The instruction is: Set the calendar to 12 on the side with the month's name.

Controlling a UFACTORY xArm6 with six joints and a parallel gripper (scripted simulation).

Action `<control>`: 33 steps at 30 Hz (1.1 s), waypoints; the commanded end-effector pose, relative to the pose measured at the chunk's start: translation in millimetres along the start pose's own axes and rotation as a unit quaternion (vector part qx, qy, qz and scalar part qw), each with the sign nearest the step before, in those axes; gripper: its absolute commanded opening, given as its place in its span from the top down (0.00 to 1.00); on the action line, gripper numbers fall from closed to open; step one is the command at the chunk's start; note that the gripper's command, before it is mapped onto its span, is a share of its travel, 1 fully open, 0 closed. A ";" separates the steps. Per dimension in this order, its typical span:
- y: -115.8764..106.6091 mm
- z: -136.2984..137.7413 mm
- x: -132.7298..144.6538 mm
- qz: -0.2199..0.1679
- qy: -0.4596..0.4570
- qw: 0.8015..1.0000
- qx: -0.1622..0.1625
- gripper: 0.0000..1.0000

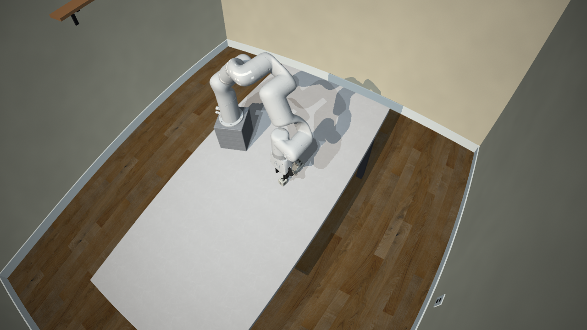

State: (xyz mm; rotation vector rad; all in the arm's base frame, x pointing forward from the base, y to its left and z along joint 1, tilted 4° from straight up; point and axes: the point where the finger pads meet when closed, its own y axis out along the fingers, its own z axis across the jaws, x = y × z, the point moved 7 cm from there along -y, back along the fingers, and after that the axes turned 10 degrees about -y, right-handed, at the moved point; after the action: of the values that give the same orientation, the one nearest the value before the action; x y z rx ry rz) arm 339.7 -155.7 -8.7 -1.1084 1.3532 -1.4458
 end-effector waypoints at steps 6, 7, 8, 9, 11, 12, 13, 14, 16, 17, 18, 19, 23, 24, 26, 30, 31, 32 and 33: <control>-23.6 1.1 0.2 0.000 0.000 1.000 0.002 0.51; -23.6 1.1 0.2 0.000 0.000 1.000 0.002 0.00; -23.6 1.1 0.2 0.000 0.000 1.000 0.002 0.00; -23.6 1.1 0.2 0.000 0.000 1.000 0.002 0.00; -23.6 1.1 0.2 0.000 0.000 1.000 0.002 0.00; -23.6 1.1 0.2 0.000 0.000 1.000 0.002 0.00; -23.6 1.1 0.2 0.000 0.000 1.000 0.002 0.00; -23.6 1.1 0.2 0.000 0.000 1.000 0.002 0.00; -23.6 1.1 0.2 0.000 0.000 1.000 0.002 0.00; -23.6 1.1 0.2 0.000 0.000 1.000 0.002 0.00; -23.6 1.1 0.2 0.000 0.000 1.000 0.002 0.00; -23.6 1.1 0.2 0.000 0.000 1.000 0.002 0.00; -23.6 1.1 0.2 0.000 0.000 1.000 0.002 0.00; -23.6 1.1 0.2 0.000 0.000 1.000 0.002 0.00; -23.6 1.1 0.2 0.000 0.000 1.000 0.002 0.00; -23.6 1.1 0.2 0.000 -0.001 1.000 0.002 0.00; -23.5 1.1 0.2 0.000 -0.004 1.000 0.002 0.00; -23.5 1.1 0.2 0.000 -0.010 1.000 0.002 0.00; -23.3 1.0 0.2 0.000 -0.018 1.000 0.002 0.00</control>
State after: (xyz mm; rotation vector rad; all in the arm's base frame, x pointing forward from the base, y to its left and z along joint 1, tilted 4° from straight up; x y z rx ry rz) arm 339.6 -154.4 13.9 -1.1104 1.3497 -1.4433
